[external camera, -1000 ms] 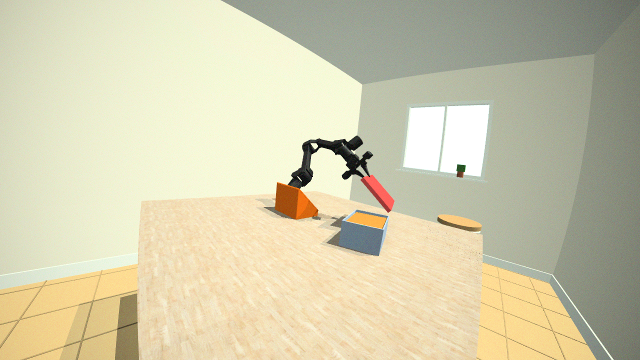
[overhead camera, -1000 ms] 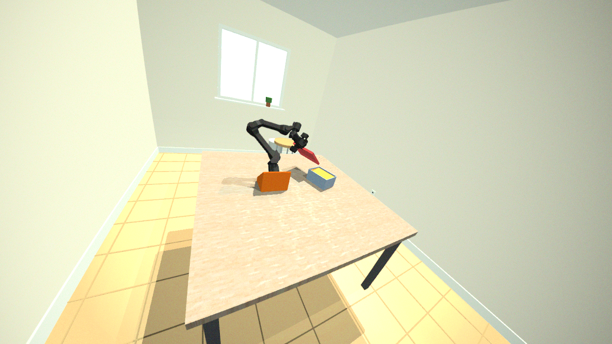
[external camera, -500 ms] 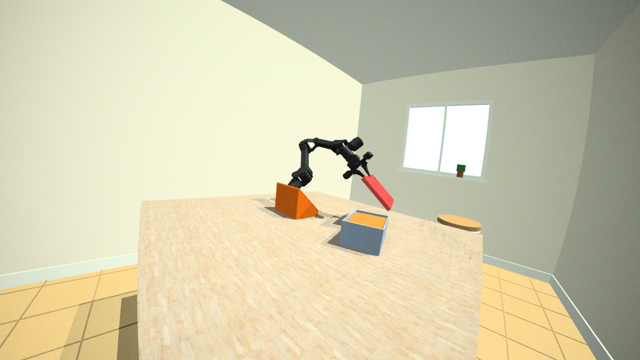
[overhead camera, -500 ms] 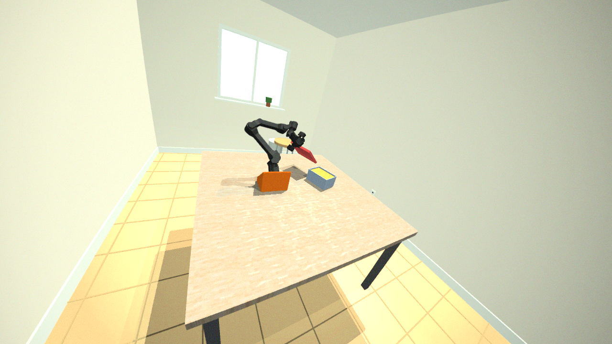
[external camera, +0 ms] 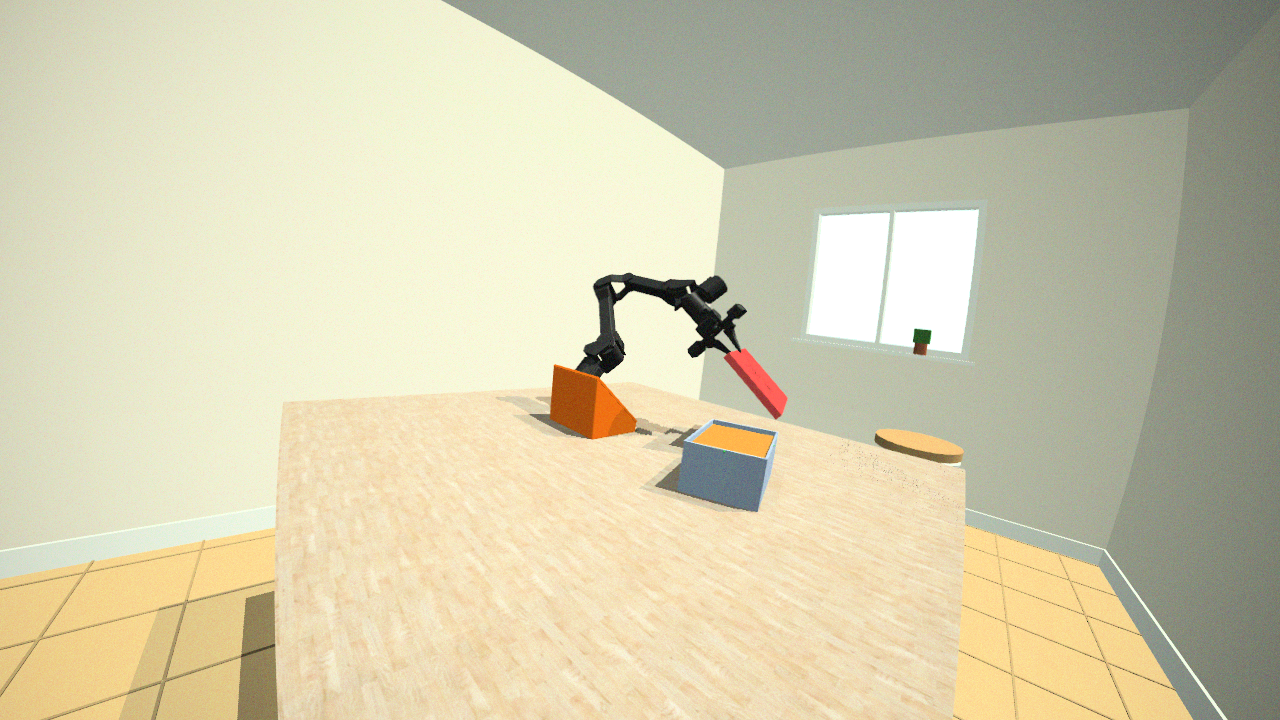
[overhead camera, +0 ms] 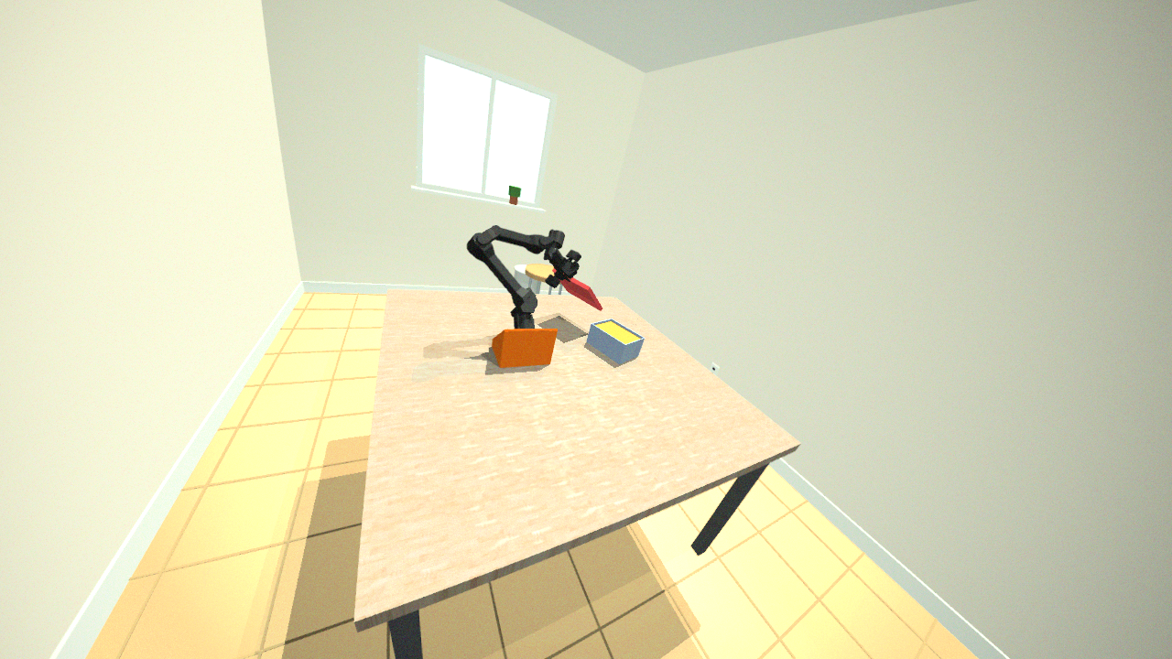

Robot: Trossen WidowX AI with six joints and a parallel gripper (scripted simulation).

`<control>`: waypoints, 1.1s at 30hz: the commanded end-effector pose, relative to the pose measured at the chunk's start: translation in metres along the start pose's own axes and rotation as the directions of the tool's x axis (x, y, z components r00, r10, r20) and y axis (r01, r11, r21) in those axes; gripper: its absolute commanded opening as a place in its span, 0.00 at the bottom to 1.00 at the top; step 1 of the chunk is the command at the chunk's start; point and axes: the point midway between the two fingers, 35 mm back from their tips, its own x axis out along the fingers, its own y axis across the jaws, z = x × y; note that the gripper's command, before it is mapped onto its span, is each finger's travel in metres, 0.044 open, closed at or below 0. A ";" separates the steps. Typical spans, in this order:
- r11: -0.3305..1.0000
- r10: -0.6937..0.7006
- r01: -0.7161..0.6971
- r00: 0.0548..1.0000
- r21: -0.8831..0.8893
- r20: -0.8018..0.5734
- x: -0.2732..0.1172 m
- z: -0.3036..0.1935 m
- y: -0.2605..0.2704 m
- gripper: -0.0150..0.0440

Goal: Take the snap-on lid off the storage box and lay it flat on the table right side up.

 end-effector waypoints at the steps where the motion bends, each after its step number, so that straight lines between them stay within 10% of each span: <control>1: 1.000 0.015 -0.015 1.000 -0.001 0.005 -0.001 -0.001 0.003 0.25; 33: 1.000 0.016 -0.016 1.000 0.000 0.003 0.018 0.002 -0.022 0.25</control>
